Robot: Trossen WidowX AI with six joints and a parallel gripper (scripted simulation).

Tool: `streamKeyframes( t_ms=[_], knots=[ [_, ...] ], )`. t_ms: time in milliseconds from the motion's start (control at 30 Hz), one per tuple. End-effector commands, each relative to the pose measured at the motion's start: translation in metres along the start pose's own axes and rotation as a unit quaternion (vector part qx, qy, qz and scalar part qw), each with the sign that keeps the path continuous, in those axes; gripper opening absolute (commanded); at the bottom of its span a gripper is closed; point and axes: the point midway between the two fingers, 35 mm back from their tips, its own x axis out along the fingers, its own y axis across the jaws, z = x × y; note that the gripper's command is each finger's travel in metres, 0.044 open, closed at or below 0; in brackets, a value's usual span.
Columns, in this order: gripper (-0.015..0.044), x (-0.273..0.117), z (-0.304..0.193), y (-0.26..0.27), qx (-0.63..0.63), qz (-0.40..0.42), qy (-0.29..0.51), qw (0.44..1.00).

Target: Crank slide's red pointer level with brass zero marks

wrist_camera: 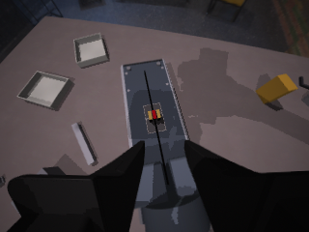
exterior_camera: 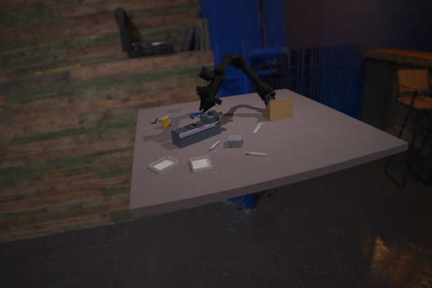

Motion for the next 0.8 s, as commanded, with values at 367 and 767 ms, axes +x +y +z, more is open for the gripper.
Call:
streamKeyframes(
  t_ms=[367, 767],
  knots=[
    [0.0000, 0.0002, -0.0001, -0.0002, 0.000, 0.000, 0.000, 1.000],
    [0.0000, 0.0000, 0.0000, 0.0002, 0.000, 0.001, 0.000, 1.000]
  ],
)
